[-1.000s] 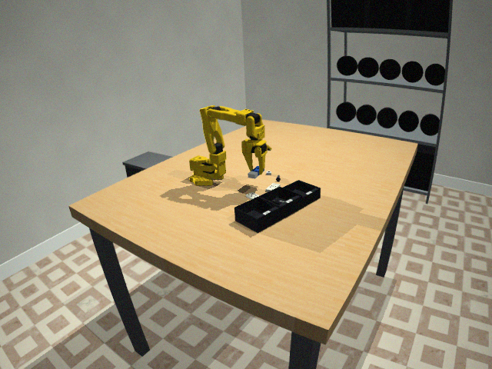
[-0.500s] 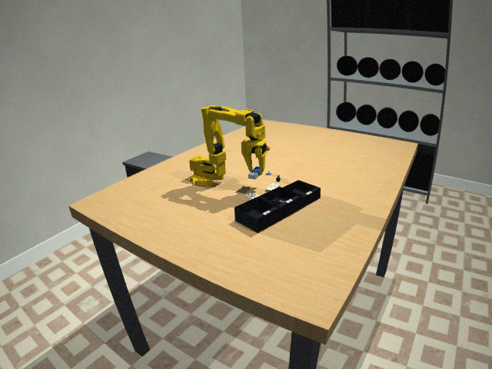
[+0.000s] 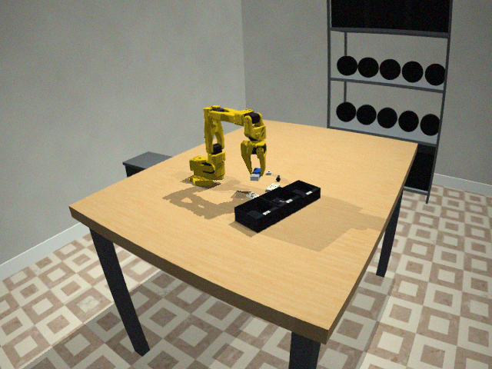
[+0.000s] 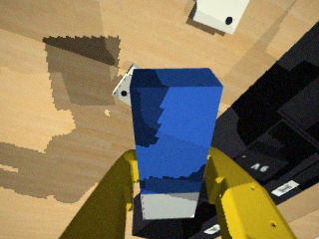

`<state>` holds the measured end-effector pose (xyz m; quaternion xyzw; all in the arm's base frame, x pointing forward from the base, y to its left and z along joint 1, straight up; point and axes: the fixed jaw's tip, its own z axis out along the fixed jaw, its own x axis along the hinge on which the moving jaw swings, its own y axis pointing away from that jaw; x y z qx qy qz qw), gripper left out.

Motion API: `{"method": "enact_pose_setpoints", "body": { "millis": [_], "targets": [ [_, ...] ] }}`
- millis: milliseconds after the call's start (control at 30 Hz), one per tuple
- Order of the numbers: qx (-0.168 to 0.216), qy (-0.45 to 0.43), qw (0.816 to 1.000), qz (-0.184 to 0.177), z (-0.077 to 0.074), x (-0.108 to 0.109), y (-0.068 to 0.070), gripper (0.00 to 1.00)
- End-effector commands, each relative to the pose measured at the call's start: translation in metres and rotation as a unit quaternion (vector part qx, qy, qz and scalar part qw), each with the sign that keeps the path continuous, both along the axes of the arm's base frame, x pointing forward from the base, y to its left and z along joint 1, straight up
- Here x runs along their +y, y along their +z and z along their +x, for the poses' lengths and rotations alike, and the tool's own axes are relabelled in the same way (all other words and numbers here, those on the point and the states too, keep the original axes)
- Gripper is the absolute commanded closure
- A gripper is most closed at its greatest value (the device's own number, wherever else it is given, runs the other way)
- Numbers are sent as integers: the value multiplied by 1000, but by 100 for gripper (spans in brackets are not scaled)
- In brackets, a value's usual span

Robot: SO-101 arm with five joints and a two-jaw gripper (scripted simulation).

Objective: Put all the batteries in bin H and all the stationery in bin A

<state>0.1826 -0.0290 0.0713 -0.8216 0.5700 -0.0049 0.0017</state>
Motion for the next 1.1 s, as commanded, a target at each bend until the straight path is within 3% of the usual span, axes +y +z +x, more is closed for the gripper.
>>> {"method": "enact_pose_setpoints", "body": {
  "millis": [0,600,1067],
  "targets": [
    [-21,31,999,-4,11,-12,10,100],
    [-28,72,997,-10,18,-25,13,100],
    [-54,169,984,-32,37,-54,13,100]
  ]
}}
